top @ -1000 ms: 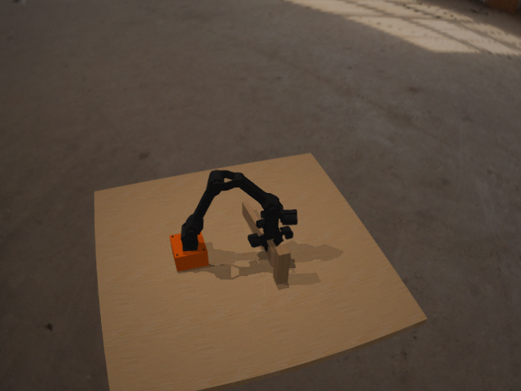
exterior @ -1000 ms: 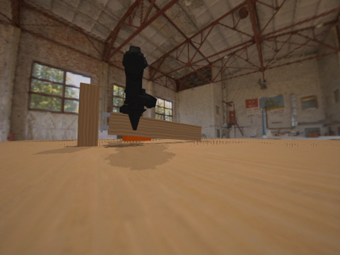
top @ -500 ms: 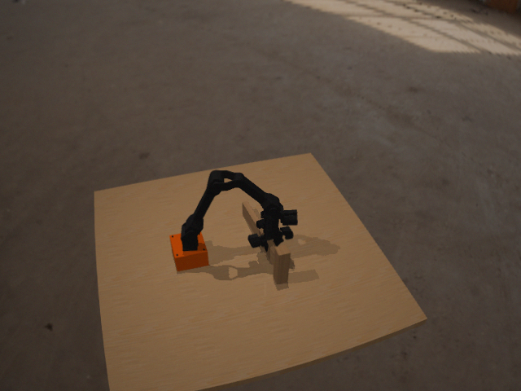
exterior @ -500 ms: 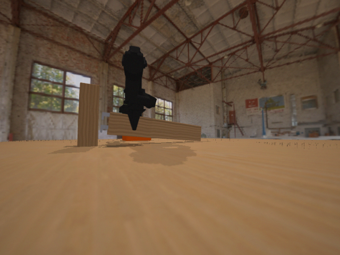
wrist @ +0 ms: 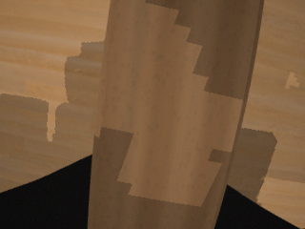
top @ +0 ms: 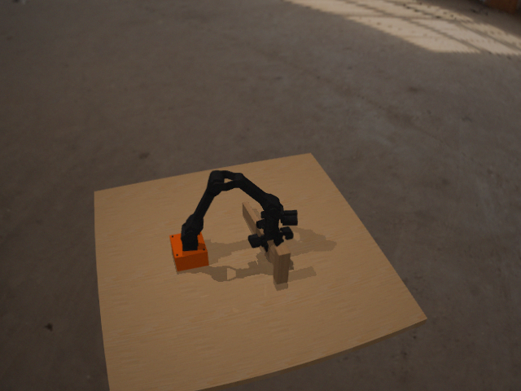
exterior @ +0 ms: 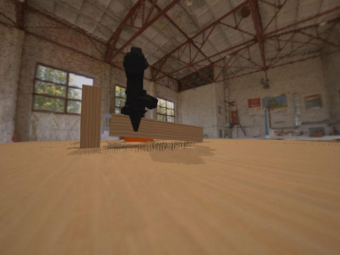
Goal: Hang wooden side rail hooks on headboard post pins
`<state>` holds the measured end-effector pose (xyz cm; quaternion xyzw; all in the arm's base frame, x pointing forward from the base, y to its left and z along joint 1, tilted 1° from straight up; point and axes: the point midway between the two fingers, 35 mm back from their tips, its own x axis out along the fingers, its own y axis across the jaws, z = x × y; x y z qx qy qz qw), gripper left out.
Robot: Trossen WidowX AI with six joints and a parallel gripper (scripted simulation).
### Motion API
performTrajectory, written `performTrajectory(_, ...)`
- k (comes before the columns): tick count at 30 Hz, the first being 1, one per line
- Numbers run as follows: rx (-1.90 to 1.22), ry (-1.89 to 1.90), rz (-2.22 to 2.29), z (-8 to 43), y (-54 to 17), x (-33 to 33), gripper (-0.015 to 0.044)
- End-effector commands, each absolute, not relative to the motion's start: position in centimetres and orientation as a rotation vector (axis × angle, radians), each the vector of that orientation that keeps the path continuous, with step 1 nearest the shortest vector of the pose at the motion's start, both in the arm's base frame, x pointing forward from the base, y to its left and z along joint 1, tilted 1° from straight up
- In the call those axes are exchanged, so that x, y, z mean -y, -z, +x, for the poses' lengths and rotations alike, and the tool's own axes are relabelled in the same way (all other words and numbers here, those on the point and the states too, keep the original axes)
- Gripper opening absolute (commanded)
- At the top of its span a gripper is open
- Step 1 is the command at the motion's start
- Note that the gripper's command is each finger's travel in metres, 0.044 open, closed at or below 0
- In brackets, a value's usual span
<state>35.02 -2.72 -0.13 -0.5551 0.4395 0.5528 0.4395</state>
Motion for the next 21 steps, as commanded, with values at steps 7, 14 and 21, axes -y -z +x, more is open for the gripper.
performTrajectory(7,-1.083,-1.365,-1.389,35.44,-0.25,2.87,0.0)
performTrajectory(14,-1.083,-1.365,-1.389,35.41,-0.17,2.95,0.0)
performTrajectory(21,-1.083,-1.365,-1.389,35.46,-0.11,3.02,0.0)
